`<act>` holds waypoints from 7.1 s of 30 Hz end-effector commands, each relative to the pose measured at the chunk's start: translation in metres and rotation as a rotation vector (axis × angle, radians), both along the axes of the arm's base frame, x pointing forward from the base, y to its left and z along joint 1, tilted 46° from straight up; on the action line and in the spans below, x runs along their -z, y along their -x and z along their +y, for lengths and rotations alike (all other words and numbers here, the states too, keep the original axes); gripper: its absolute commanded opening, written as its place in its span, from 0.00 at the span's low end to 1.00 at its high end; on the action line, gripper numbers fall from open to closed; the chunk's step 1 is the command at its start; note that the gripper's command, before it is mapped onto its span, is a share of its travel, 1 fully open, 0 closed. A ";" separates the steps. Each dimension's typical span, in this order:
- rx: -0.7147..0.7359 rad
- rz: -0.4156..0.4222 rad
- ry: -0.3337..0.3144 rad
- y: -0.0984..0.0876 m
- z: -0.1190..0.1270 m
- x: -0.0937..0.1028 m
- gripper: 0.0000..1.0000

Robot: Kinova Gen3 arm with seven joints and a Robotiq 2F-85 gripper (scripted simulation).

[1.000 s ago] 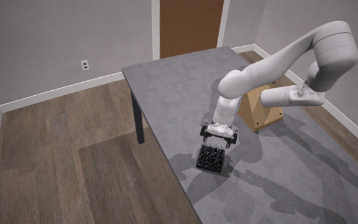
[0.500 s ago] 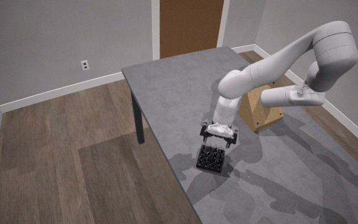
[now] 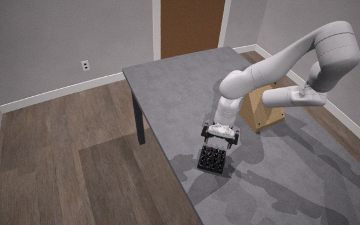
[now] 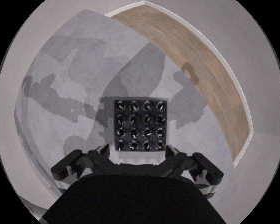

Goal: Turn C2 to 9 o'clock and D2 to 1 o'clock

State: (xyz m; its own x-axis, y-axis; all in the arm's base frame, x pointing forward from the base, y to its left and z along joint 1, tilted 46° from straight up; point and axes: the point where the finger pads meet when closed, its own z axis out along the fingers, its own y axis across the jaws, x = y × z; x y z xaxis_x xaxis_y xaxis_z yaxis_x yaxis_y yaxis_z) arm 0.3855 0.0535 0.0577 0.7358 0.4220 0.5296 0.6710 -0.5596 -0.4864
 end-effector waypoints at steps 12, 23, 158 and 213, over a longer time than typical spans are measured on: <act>0.001 -0.001 0.001 0.000 -0.001 0.000 1.00; 0.001 -0.001 0.001 0.002 -0.002 0.001 1.00; 0.006 0.005 0.000 0.038 -0.024 0.028 1.00; 0.758 0.770 -0.096 -0.010 -0.019 0.001 1.00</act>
